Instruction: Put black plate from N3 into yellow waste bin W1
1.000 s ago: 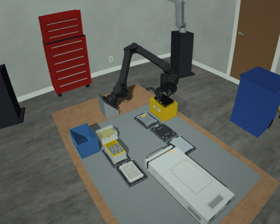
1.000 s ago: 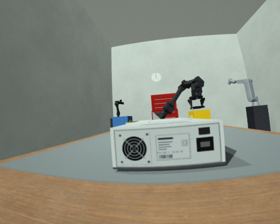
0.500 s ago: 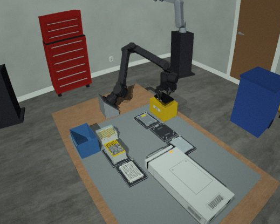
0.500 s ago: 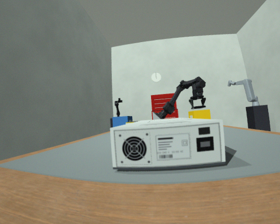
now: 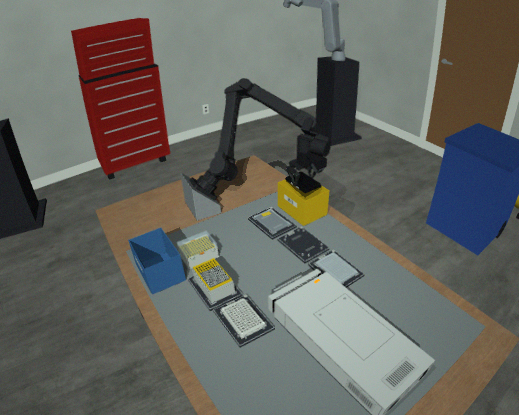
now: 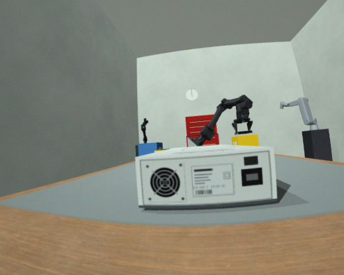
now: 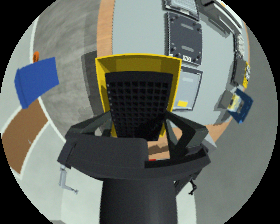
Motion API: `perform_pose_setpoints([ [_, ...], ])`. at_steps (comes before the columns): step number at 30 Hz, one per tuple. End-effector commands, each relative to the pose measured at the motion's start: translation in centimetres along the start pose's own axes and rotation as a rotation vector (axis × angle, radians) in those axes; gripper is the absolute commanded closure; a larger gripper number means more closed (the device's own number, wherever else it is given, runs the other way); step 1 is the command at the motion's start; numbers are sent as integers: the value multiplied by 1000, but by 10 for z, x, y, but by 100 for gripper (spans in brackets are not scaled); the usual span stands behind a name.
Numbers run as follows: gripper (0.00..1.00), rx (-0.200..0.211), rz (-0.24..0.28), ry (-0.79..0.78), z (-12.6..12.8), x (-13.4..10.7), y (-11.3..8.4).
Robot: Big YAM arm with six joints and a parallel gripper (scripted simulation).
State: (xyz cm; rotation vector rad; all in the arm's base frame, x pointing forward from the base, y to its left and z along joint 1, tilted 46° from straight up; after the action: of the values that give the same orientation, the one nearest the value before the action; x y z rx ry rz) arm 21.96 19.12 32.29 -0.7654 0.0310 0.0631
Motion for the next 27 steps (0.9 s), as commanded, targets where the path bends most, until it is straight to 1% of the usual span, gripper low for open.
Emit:
perform_pose_setpoints([
  [1,100,1,-2,6,2,3,6],
  [13,100,0,0,8,2,3,23],
  [15,100,0,0,8,2,3,23],
  [16,100,10,-15,-8,10,5,18],
  [18,100,1,-1,7,2,3,27],
  [27,100,0,0,8,2,3,40],
])
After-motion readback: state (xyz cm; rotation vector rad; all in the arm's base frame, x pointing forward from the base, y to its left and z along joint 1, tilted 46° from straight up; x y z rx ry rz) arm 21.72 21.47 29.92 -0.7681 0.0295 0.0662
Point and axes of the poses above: the point where the finger pads meet when closed, its own y axis out along the fingers, its own z axis across the jaws, x = y × z, the point moved 4 cm from there along -y, back along the fingers, and after that the axes turned 10 degrees about y, right-handed, at the moved point
